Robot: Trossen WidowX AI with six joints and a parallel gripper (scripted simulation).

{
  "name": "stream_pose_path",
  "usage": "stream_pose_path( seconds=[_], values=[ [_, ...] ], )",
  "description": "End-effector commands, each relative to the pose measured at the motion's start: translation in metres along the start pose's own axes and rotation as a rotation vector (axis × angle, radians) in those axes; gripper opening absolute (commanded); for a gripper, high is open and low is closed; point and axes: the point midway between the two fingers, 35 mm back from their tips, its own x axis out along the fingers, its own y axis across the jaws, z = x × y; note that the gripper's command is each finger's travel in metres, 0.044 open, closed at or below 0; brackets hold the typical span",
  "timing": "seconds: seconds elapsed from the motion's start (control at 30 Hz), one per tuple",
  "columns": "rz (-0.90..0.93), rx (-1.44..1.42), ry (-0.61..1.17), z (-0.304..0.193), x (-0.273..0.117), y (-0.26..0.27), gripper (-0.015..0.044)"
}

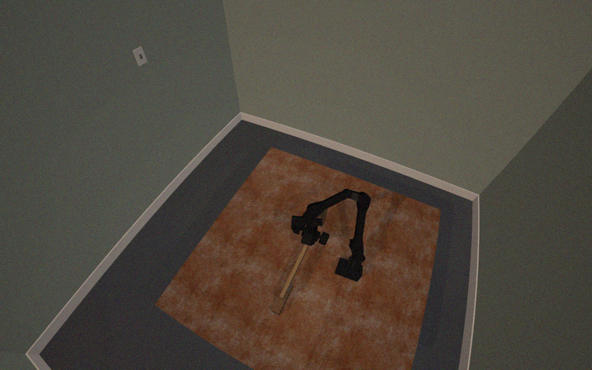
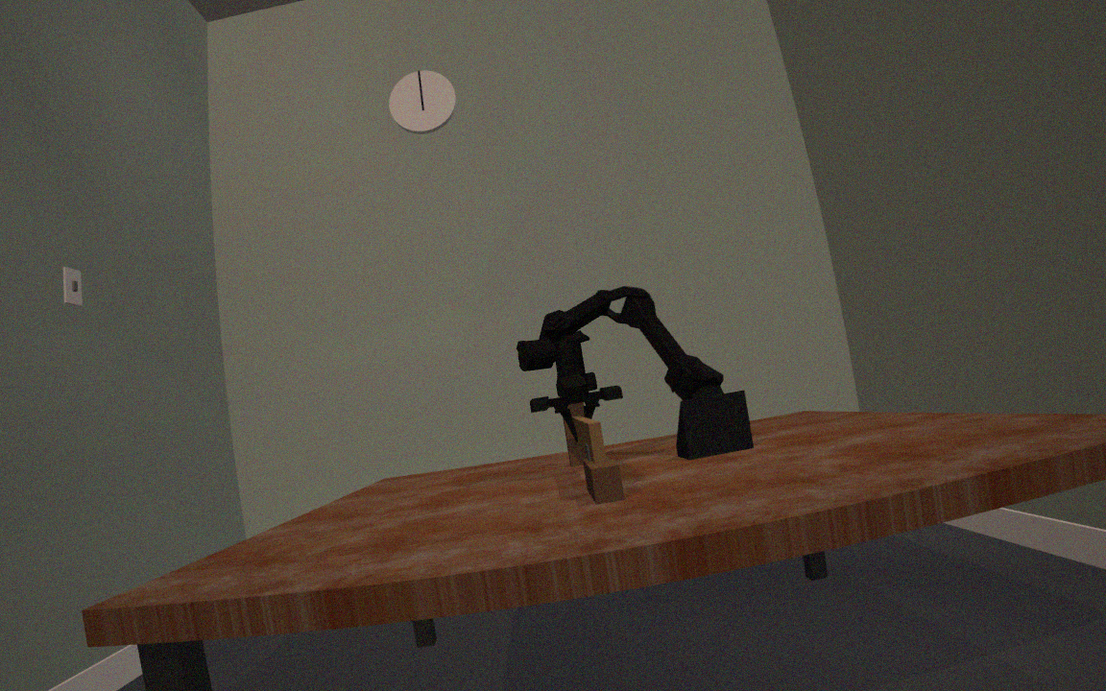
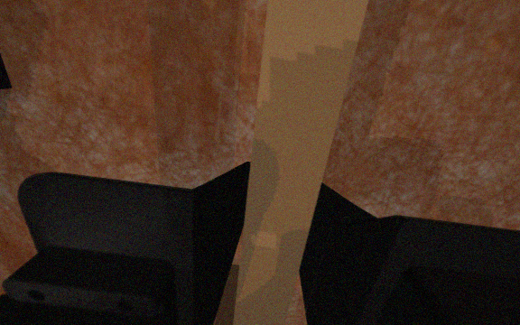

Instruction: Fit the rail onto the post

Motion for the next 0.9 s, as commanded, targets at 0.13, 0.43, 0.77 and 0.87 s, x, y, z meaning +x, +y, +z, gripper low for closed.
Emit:
stream_pose_path(
  seconds=[0.13,0.43,0.77,0.87],
  values=[
    [-0.001,0.000,-0.005,0.0008,0.0003,0.0000,0.0000],
    [-0.001,0.000,-0.005,0.0008,-0.0013,0.0000,0.0000],
    [-0.001,0.000,-0.005,-0.0010,-0.0005,0.0000,0.0000],
    [-0.001,0.000,-0.005,-0.0019,-0.0001,0.0000,0.0000]
  ],
)
